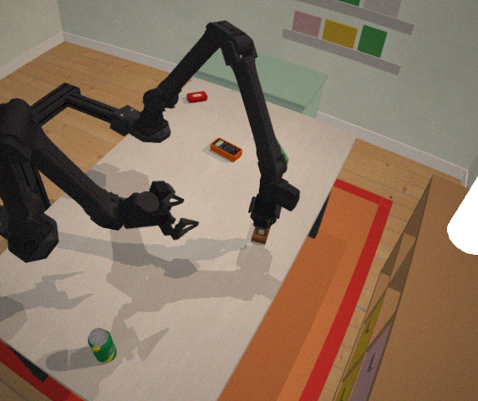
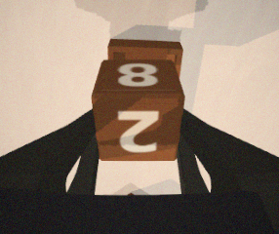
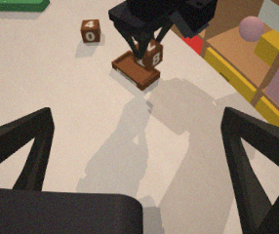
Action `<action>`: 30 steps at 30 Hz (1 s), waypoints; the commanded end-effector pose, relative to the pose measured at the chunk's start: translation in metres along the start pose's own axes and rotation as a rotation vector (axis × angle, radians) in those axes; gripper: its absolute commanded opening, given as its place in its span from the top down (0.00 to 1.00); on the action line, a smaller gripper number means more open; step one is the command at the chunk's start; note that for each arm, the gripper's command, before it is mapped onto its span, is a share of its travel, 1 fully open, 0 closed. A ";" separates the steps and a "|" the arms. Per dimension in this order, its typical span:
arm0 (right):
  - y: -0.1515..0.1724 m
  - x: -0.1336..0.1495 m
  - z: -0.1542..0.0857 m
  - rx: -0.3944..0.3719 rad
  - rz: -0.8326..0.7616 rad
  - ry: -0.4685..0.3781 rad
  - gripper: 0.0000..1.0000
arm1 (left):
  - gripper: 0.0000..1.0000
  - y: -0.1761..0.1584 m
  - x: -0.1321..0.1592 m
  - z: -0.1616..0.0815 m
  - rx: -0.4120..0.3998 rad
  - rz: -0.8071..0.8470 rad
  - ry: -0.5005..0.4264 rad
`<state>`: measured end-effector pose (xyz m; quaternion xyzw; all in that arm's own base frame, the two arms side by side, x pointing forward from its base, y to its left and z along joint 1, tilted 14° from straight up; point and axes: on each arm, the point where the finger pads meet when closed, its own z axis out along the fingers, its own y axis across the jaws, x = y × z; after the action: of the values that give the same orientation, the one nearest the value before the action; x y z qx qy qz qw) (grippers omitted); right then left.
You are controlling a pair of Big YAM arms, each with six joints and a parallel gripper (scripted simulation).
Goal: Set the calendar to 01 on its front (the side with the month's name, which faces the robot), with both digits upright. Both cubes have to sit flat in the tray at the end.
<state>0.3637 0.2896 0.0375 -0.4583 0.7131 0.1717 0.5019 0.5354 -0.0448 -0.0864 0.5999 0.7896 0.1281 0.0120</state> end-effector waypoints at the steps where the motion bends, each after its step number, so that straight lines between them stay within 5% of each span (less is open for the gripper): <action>1: -0.007 -0.014 0.005 0.012 -0.019 -0.033 0.00 | 0.65 0.007 0.004 0.018 0.006 0.000 0.001; 30: -0.007 -0.014 0.005 0.012 -0.019 -0.033 0.00 | 0.65 -0.015 0.004 0.034 0.046 0.083 0.011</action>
<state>0.3637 0.2896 0.0375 -0.4583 0.7131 0.1717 0.5019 0.5359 -0.0295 -0.1066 0.6127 0.7802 0.1256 0.0055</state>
